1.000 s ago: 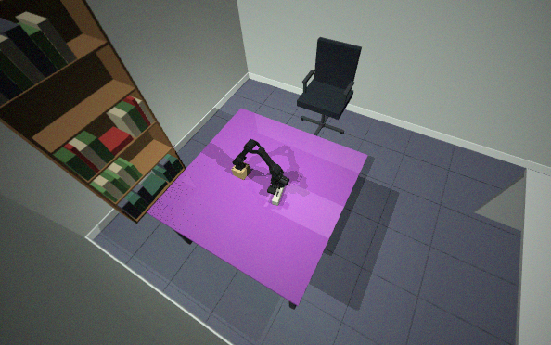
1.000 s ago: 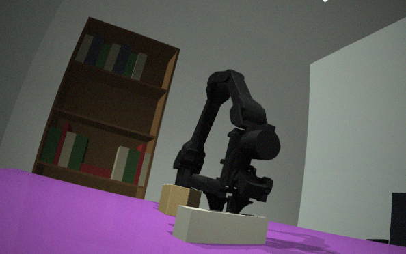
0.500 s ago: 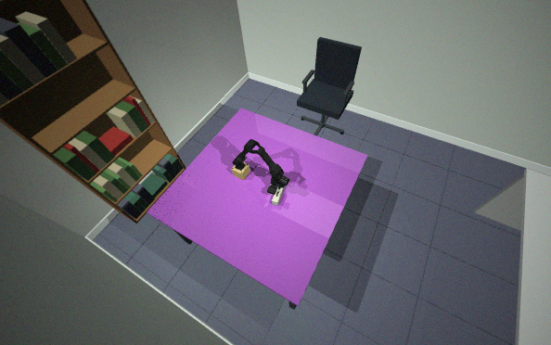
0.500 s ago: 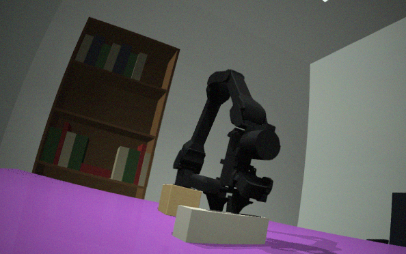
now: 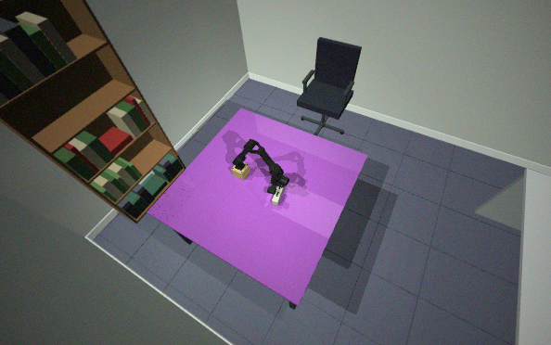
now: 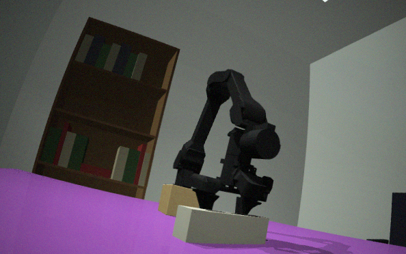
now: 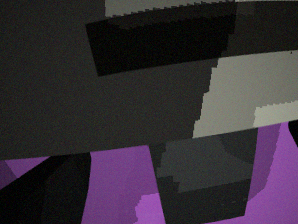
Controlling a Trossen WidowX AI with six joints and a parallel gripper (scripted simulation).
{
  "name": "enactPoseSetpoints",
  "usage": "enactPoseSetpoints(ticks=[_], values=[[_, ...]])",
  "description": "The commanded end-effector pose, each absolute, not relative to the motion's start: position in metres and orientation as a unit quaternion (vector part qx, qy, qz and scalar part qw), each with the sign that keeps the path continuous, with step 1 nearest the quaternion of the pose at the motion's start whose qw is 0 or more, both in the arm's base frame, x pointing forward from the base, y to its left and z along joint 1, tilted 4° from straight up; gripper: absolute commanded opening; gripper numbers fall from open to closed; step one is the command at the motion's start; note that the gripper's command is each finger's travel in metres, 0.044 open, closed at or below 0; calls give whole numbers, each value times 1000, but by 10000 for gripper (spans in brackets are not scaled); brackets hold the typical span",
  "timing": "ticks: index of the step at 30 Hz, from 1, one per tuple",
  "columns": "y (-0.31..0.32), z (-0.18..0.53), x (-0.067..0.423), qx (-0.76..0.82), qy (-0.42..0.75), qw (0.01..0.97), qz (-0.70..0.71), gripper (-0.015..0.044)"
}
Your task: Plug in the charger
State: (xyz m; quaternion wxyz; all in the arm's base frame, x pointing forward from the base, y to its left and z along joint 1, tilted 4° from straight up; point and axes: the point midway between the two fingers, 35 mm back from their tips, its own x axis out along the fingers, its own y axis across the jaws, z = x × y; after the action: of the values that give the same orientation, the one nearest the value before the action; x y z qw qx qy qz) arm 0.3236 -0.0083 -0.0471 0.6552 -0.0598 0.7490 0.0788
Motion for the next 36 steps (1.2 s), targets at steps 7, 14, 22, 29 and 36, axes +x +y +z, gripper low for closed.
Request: enactPoseSetpoints(ticks=[7,14,22,29,36], values=[[-9,-47,322,-60,746,659,79,440],[-9,-47,320,-60,744,661,80,440],[-10,-47,318,-60,742,663,80,440],[-10,-47,317,-60,740,665,80,440],[-10,-47,315,-60,738,667,81,440]])
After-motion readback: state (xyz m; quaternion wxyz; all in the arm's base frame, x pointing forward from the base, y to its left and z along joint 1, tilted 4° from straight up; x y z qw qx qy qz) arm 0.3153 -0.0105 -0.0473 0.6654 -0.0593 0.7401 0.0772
